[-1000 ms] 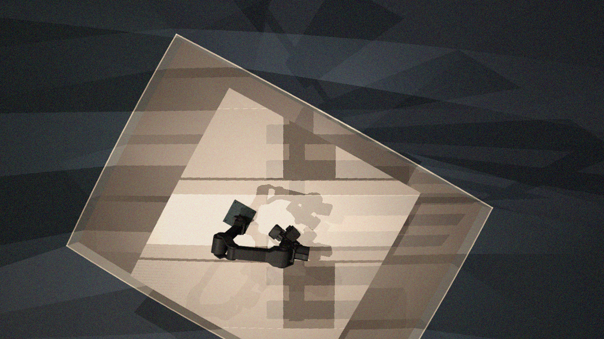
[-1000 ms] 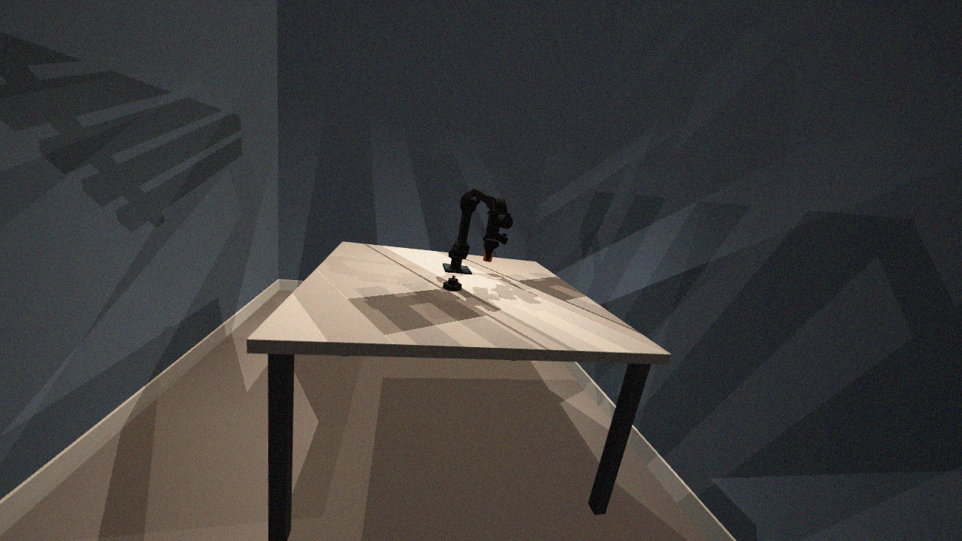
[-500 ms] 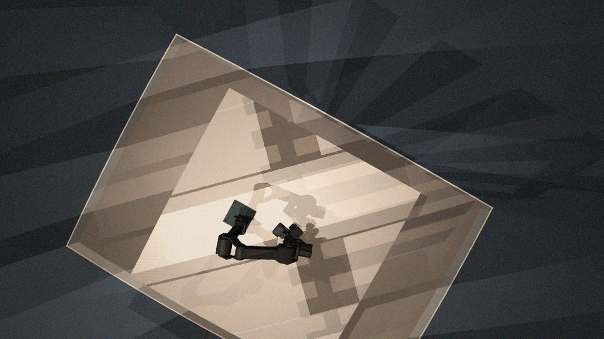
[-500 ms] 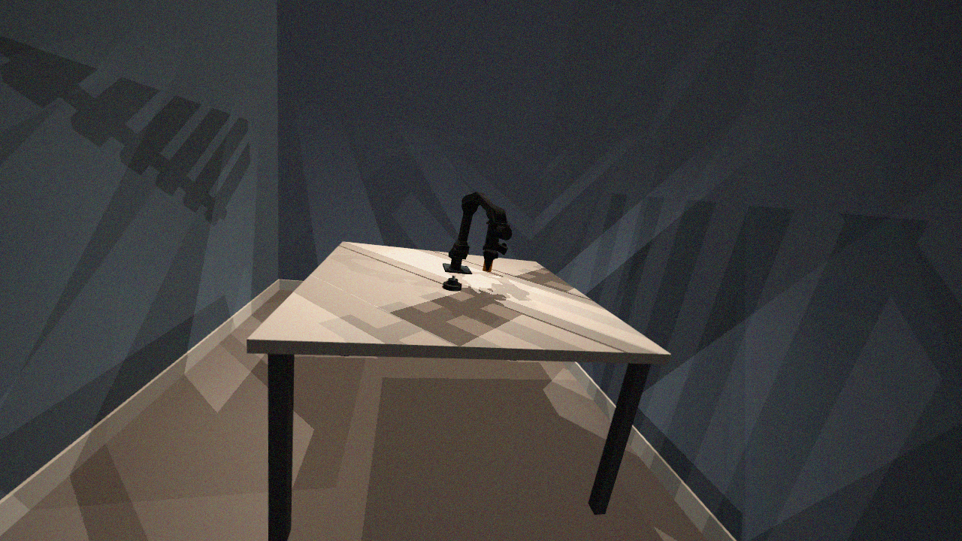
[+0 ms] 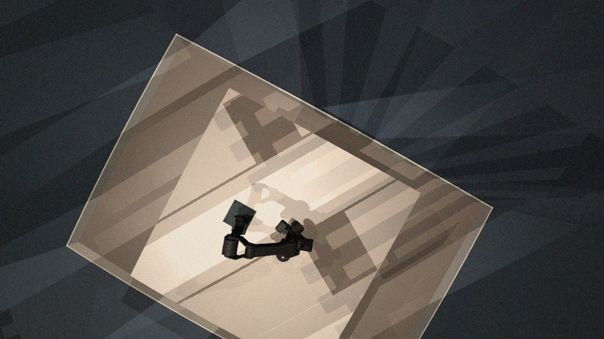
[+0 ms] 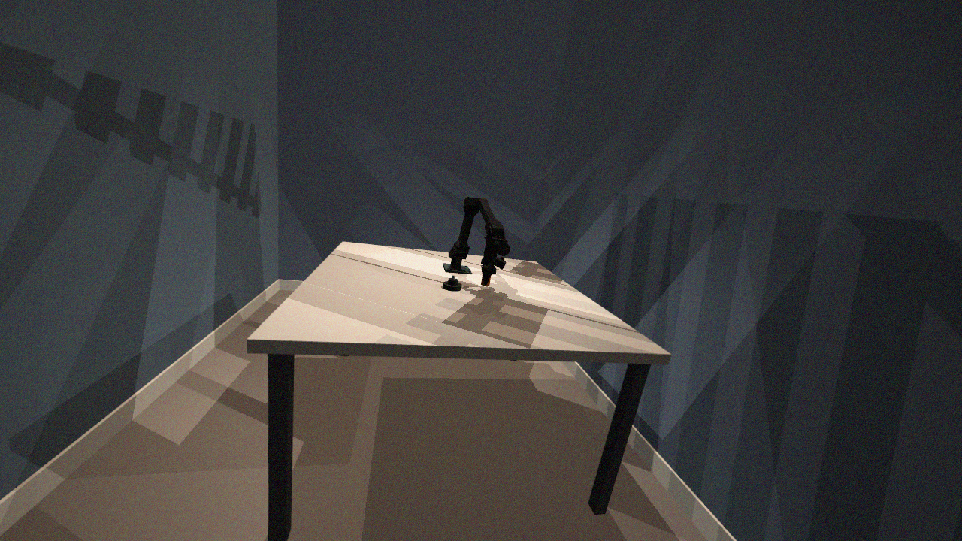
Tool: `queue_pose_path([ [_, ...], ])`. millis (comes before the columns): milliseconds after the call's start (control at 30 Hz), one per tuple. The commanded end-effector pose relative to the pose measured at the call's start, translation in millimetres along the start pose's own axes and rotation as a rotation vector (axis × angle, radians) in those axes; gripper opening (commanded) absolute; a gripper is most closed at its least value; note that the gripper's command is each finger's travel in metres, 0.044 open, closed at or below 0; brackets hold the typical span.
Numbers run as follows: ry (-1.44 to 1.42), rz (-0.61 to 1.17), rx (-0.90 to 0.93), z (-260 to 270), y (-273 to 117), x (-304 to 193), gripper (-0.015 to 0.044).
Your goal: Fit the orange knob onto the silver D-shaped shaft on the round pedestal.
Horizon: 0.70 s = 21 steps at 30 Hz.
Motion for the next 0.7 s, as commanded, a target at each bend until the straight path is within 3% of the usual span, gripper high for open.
queue_pose_path([
  [0,-0.004,-0.005,0.004,-0.2,19.1,-0.3,0.0000],
  [267,-0.004,-0.005,0.004,1.1,22.1,-2.4,0.0000],
  [567,-0.001,0.001,0.008,0.9,20.7,-1.9,0.0236],
  [667,-0.001,0.001,0.008,0.9,20.7,-1.9,0.0240],
])
Point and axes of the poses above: the point midway between the two fingers, 35 mm back from their tips, its own y axis out along the fingers, its own z axis across the jaws, x = y × z, the point moved 6 cm from there along -y, back along the fingers, and after that the axes turned 3 degrees about y, right-handed, at the moved point
